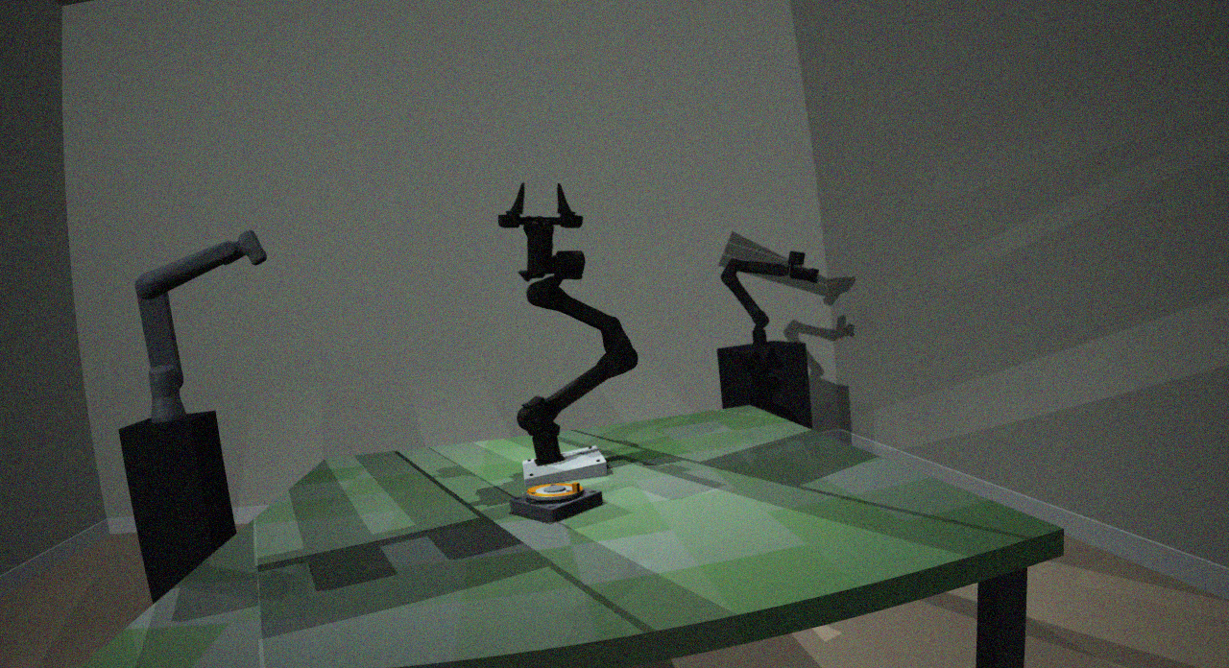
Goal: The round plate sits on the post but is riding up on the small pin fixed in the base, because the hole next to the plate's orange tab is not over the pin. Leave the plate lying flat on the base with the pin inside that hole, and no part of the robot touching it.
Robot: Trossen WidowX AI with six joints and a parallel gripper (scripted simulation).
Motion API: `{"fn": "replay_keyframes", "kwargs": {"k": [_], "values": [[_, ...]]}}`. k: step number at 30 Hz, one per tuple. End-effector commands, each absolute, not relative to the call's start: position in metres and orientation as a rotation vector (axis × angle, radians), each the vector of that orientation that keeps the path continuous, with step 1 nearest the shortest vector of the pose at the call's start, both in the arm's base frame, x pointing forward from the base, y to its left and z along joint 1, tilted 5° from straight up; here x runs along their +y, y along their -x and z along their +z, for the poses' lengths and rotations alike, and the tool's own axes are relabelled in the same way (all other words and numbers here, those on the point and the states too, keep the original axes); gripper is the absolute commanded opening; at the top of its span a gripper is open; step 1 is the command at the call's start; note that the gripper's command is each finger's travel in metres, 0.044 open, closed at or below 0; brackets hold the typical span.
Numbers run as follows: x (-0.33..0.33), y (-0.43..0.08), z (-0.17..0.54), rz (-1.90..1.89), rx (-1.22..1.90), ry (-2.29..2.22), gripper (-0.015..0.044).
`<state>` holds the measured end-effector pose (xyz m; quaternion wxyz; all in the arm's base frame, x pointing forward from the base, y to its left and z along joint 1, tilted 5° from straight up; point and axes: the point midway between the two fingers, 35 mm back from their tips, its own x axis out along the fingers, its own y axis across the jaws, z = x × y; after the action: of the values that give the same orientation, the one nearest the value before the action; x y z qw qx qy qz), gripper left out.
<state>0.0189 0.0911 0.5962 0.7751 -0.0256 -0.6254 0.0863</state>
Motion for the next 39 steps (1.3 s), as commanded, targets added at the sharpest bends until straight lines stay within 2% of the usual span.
{"fn": "replay_keyframes", "kwargs": {"k": [1, 4, 10, 15, 21, 27, 34, 39], "values": [[0.086, -0.019, 0.598, 0.177, -1.355, 0.042, 0.0374], [0.014, -0.028, 0.611, 0.042, -1.337, -0.151, 0.0295], [-0.06, -0.057, 0.608, -0.104, -1.249, -0.346, 0.0138], [-0.136, -0.117, 0.579, -0.269, -1.04, -0.549, 0.0006], [-0.181, -0.189, 0.53, -0.39, -0.762, -0.691, 0.0], [-0.196, -0.26, 0.464, -0.467, -0.433, -0.765, 0.0], [-0.18, -0.326, 0.382, -0.5, -0.037, -0.767, 0.0], [-0.143, -0.364, 0.305, -0.481, 0.339, -0.697, 0.0]]}}
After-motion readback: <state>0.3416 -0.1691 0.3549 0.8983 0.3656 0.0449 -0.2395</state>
